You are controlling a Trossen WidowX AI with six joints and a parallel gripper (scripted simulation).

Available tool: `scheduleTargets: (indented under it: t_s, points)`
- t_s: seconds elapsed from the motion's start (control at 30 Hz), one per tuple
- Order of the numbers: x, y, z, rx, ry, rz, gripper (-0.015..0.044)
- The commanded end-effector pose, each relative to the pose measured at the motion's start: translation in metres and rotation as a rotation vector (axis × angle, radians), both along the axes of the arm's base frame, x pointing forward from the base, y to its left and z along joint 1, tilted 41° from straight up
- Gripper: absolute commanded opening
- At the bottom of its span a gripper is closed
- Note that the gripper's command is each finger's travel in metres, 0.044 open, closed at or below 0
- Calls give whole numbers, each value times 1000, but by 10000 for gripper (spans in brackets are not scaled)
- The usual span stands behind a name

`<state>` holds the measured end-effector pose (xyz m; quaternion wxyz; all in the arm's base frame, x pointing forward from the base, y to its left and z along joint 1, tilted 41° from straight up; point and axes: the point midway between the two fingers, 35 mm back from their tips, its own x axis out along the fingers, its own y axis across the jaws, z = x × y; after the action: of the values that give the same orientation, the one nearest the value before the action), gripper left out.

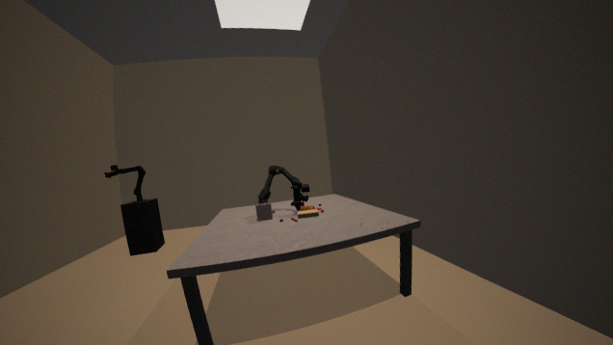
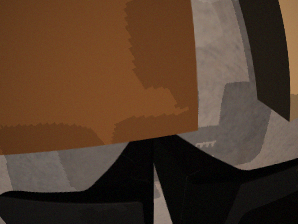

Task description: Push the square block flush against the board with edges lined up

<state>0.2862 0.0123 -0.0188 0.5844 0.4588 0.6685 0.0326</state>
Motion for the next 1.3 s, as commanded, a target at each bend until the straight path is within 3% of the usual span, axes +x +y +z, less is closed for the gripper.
scheduleTargets:
  t_s: [0.0, 0.93, 1.27]
  points:
    - [4, -2, -1, -3, -7, 5, 0]
    - [29, -14, -7, -4, -8, 5, 0]
    - [20, -8, -3, -4, -8, 5, 0]
